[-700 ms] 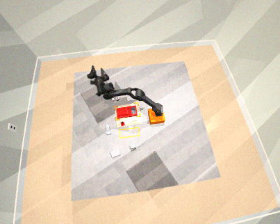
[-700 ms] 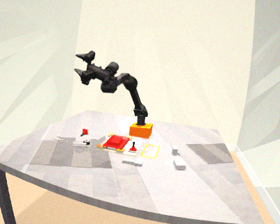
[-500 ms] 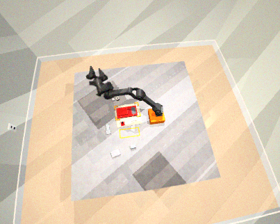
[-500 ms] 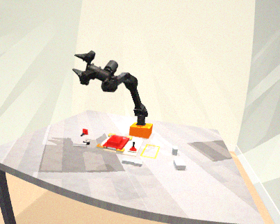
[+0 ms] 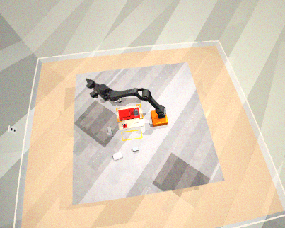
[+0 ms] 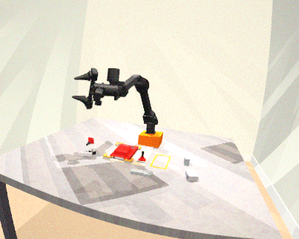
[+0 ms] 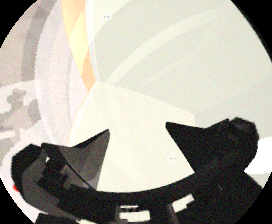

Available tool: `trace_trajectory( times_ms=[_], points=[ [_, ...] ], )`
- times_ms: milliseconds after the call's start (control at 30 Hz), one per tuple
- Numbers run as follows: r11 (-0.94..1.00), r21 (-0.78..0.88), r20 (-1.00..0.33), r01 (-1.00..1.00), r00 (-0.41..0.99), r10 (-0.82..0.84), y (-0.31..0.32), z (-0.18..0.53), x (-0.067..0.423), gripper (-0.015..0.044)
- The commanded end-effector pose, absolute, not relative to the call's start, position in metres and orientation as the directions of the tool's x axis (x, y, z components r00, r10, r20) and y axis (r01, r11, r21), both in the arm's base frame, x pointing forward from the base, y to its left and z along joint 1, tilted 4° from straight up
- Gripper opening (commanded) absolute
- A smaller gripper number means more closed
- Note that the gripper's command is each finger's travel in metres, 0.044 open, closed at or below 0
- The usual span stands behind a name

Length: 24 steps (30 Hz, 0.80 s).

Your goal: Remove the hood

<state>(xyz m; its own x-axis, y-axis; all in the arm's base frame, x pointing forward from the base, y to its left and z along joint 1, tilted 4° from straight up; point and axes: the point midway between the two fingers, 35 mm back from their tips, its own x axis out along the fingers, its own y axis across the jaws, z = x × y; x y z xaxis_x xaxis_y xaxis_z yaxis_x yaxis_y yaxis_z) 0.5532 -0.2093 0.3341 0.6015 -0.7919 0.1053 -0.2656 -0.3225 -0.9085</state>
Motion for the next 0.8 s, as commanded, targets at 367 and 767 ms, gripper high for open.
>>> trace_trajectory(
  times_ms=[367, 767],
  points=[
    [0.434, -0.815, -0.575, -0.384, 0.628, -0.524, -0.159, 0.178, 0.512, 0.044],
    [0.953, -0.223, -0.964, -0.203, 0.19, -0.186, -0.094, 0.092, 0.385, 0.044]
  ],
)
